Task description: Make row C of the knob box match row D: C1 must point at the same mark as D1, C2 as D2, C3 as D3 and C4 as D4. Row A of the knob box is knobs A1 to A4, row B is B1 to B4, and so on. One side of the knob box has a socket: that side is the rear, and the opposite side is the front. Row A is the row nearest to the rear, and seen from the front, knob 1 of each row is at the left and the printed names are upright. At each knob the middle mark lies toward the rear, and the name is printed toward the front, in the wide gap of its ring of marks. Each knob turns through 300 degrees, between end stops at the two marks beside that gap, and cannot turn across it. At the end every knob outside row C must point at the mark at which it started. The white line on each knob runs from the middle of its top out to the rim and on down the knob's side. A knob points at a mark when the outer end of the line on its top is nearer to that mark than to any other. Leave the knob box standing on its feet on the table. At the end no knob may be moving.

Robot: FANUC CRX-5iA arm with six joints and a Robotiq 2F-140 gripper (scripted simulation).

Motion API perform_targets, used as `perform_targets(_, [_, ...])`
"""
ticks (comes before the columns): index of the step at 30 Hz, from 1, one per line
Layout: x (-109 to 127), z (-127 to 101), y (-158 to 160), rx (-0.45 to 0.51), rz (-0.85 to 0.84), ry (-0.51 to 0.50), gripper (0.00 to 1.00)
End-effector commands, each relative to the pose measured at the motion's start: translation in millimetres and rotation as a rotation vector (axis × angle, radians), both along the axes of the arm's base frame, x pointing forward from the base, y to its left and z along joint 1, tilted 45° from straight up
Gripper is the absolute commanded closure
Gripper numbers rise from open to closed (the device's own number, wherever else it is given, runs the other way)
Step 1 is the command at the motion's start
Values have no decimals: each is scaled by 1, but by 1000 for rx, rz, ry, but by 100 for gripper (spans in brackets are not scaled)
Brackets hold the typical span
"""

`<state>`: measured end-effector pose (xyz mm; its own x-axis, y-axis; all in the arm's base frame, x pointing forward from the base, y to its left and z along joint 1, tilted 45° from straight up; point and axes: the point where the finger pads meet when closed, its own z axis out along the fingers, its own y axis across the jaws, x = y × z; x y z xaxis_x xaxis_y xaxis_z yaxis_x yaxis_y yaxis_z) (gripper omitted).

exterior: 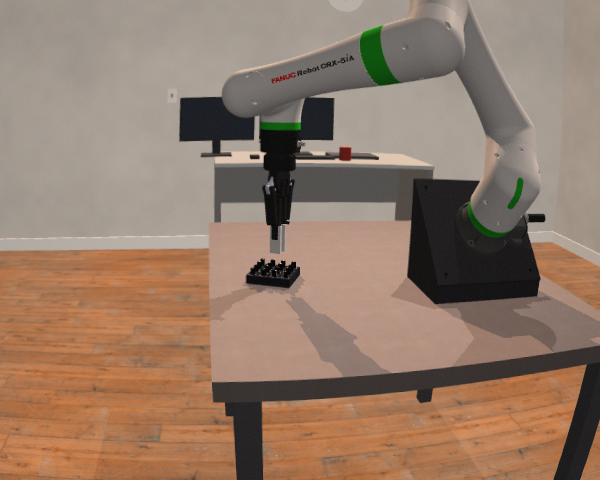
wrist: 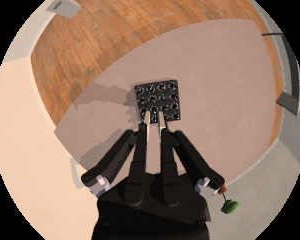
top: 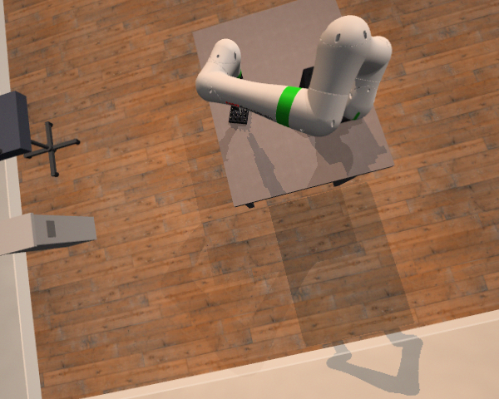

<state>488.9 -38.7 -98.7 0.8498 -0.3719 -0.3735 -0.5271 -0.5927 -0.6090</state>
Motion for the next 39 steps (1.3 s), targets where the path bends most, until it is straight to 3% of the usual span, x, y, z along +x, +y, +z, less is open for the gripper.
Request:
perform_targets(1, [0,5,-6,-2,-82,87,88])
perform_targets(5, [0,8,-9,-2,-123,129,88])
perform_targets(39, [0,8,-9,-2,-123,129,88])
